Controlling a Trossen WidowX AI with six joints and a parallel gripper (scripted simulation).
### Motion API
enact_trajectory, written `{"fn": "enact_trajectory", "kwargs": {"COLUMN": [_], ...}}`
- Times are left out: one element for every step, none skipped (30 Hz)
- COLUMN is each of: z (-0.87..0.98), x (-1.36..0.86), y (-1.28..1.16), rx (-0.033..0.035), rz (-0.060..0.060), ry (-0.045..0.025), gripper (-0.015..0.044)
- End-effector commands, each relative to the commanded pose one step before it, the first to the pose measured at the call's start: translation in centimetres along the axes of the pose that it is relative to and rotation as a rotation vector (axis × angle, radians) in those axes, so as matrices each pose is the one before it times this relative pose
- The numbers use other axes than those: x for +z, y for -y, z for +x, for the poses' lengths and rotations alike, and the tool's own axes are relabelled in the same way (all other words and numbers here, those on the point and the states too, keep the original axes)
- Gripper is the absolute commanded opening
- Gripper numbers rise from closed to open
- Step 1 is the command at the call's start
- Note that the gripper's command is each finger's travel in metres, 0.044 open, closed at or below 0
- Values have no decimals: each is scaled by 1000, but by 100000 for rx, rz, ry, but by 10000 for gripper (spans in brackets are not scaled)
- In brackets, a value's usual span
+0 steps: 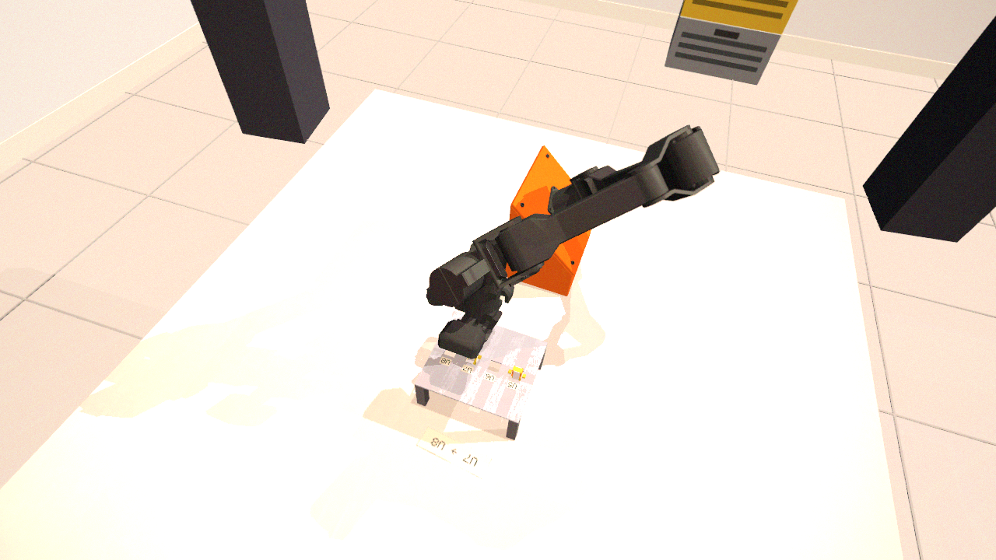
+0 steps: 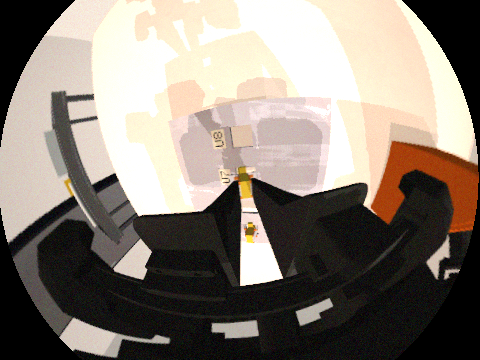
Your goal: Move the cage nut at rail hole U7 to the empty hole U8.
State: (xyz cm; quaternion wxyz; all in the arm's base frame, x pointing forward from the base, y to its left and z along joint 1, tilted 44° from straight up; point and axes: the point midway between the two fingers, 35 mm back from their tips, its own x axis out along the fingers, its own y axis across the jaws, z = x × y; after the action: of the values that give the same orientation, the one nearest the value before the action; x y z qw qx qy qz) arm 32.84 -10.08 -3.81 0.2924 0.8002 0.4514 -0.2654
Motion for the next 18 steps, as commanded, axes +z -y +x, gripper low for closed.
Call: {"fn": "enact_trajectory", "kwargs": {"z": [-56, 0, 0, 0, 0, 0, 0, 2, 2, 2, 2, 2, 2, 2, 2, 1, 1, 4], "x": [5, 0, 0, 0, 0, 0, 0, 0, 0, 0, 0, 0, 0, 0, 0, 0, -1, 0], "y": [-233, 0, -1, -3, -4, -5, -7, -7, -8, -8, -8, -8, -8, -8, -8, -8, -8, -7], "rx": [-98, 0, -29, -60, -86, -112, -140, -166, -180, -184, -184, -185, -185, -185, -185, -185, -185, -186], "rz": [-876, 0, 0, 0, -1, -1, -1, -1, -2, -2, -2, -2, -2, -2, -2, -2, -2, -2], "ry": [328, 0, 0, 1, 1, 1, 1, 1, 0, 0, 0, 0, 0, -1, -1, -1, -1, -2], "gripper": [28, 28, 28, 28, 28, 28, 28, 28, 28, 28, 28, 28, 28, 28, 28, 28, 28, 28]}}
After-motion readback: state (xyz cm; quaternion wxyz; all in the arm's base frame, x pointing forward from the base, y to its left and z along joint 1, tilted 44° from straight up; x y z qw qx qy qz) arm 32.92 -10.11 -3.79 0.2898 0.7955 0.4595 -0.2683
